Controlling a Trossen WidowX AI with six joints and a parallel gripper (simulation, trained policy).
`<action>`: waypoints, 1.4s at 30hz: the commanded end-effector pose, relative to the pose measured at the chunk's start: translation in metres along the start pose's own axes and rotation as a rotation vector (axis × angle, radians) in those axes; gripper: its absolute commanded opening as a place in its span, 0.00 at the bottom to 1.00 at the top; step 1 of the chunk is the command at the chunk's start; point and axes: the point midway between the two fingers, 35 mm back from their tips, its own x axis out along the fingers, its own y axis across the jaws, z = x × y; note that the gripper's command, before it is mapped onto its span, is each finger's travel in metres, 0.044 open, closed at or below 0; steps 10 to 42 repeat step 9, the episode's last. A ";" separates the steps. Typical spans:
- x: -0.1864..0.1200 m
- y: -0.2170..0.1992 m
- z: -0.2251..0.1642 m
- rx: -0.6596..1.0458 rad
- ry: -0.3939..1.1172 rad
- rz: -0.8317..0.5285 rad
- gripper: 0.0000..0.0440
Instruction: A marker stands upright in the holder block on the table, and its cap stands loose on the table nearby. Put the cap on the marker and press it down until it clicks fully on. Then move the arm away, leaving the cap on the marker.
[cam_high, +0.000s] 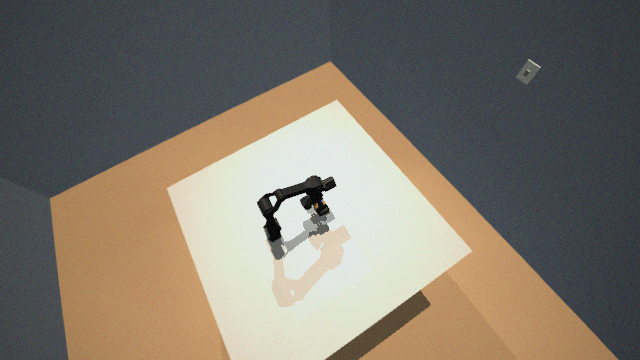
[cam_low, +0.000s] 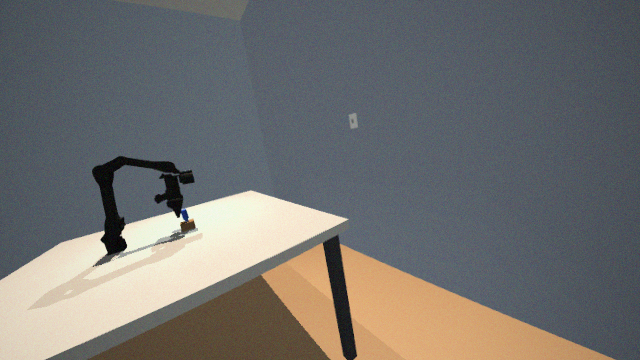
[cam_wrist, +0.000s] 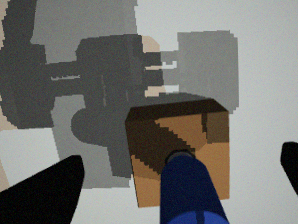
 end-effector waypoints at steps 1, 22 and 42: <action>-0.016 0.000 -0.001 -0.001 0.038 -0.006 1.00; -0.038 0.002 0.003 0.013 0.080 -0.011 1.00; -0.038 0.002 0.003 0.013 0.080 -0.011 1.00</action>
